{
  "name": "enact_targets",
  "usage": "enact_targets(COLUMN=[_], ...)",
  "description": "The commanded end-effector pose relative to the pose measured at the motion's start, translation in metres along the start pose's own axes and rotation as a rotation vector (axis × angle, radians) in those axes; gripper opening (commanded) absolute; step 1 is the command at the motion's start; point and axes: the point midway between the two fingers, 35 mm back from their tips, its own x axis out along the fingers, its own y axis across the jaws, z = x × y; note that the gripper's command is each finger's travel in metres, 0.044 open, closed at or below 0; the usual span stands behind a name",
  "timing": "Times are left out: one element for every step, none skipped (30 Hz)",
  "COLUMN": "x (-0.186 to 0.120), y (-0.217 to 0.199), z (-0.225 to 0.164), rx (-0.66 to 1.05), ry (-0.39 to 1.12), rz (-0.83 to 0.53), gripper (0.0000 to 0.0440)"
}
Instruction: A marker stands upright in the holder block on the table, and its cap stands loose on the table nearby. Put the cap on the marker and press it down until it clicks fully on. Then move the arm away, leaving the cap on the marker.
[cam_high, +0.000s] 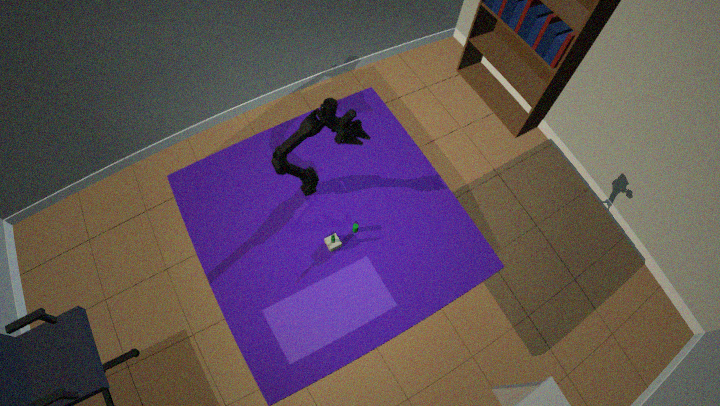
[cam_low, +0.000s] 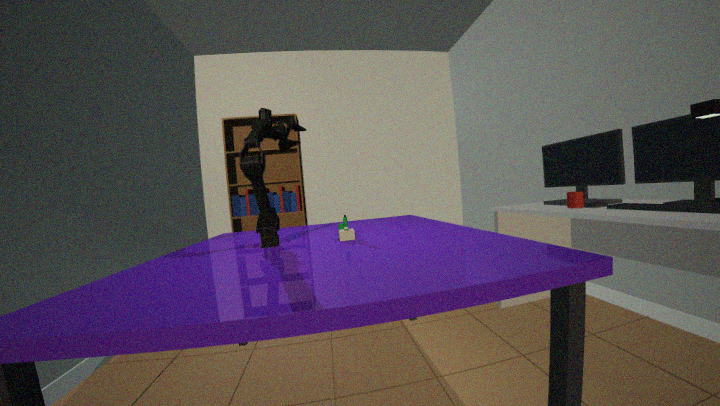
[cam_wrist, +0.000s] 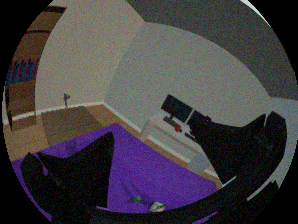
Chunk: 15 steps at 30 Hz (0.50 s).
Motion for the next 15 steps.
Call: enact_targets(x=[0.001,0.002,0.003,0.004,0.005,0.006,0.007,0.009,0.01,0.011,0.012,0.013,0.014,0.015,0.017], y=[0.002,0.004,0.005,0.007,0.01,0.012,0.014,0.017,0.019,0.022,0.024,0.027,0.029,0.032,0.034], z=[-0.001,-0.002,-0.003,-0.004,-0.006,-0.007,-0.008,-0.01,-0.011,-0.012,-0.014,-0.015,-0.017,-0.018,-0.019], rx=[-0.003,-0.006,-0.009,-0.013,-0.016,-0.02,-0.023,-0.028,-0.031,-0.034,-0.037,-0.04,-0.043,-0.046,-0.049], ry=[0.004,0.009,0.014,0.019,0.024,0.029,0.034,0.04,0.046,0.052,0.058,0.064,0.07,0.076,0.082], rz=[0.004,0.008,0.012,0.017,0.023,0.028,0.034,0.04,0.046,0.052,0.058,0.064,0.07,0.075,0.081], gripper=[0.0375,0.0349,0.0323,0.0298,0.0273,0.0249,0.023,0.0225,0.0225,0.0228,0.023,0.0233,0.0235,0.0238,0.0241])
